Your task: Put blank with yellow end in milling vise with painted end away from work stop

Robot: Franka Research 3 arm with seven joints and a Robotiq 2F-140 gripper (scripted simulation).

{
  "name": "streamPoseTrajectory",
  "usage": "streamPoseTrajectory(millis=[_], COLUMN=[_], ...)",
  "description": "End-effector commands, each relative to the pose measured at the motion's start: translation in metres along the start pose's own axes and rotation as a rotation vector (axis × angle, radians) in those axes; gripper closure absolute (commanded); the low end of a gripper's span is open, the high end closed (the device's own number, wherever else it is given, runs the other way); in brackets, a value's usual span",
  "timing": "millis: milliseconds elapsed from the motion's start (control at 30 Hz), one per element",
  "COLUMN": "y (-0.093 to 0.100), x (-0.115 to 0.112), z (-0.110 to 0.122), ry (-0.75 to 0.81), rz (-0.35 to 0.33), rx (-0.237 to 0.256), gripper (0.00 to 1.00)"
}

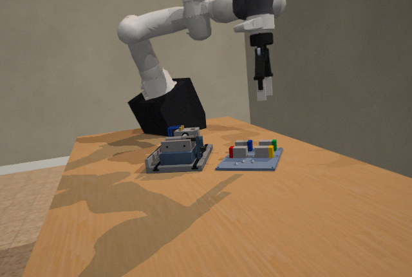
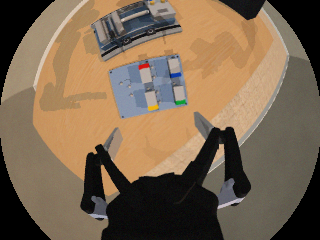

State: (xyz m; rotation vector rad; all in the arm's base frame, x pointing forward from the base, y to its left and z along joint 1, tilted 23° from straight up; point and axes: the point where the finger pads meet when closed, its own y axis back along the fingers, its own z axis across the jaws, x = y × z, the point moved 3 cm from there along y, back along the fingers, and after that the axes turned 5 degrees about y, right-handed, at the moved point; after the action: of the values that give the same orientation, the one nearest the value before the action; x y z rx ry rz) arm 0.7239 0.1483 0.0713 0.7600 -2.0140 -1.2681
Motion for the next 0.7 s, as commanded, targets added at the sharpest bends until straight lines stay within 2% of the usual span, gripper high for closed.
streamPoseTrajectory(millis=[0, 667], y=[-0.0011, 0.0001], x=[0.0003, 0.0002], z=[0.0014, 0.0001], ry=[0.006, 0.0], rz=[0.001, 0.0], rx=[-0.001, 0.0], gripper=[0.0, 0.0])
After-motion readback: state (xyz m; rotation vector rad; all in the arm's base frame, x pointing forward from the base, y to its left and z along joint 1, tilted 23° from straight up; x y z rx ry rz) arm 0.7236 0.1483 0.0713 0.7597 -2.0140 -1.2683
